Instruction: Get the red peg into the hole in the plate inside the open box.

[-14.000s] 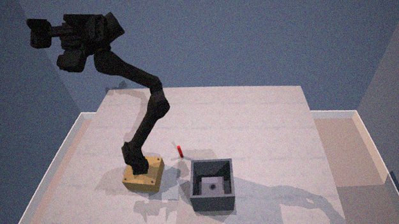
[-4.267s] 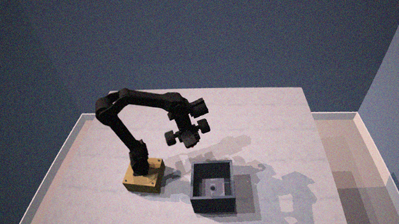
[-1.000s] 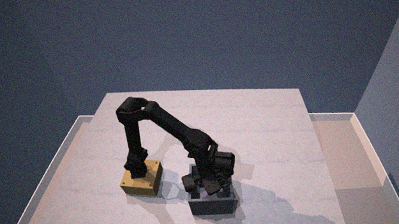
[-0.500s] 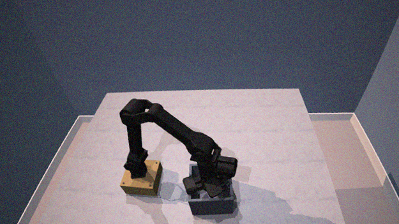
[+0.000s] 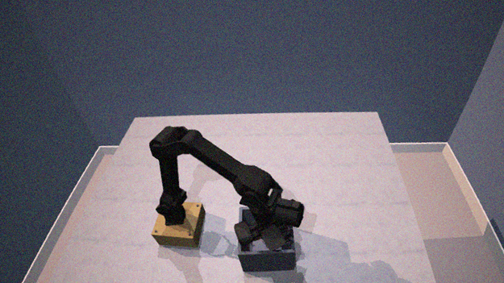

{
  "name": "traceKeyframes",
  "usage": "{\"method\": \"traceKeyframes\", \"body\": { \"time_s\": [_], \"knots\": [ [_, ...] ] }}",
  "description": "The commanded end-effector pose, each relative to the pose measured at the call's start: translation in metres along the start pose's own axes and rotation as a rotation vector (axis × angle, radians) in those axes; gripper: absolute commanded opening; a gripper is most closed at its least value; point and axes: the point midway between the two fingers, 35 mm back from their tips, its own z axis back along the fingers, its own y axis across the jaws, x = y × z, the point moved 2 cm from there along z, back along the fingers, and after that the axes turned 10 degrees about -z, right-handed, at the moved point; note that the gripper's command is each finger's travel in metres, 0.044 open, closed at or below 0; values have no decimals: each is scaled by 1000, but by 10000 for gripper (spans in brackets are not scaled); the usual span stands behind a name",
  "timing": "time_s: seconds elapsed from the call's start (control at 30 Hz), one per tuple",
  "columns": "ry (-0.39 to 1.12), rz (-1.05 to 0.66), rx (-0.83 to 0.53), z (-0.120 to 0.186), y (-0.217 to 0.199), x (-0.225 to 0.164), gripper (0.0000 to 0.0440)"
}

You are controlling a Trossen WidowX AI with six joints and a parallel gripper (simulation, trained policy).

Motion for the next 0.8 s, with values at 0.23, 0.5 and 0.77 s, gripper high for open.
{"method": "traceKeyframes", "body": {
  "time_s": [0.23,0.5,0.77],
  "knots": [
    [35,18,124,35,20,9,241],
    [44,60,219,65,35,16,252],
    [28,134,346,112,52,18,261]
  ]
}}
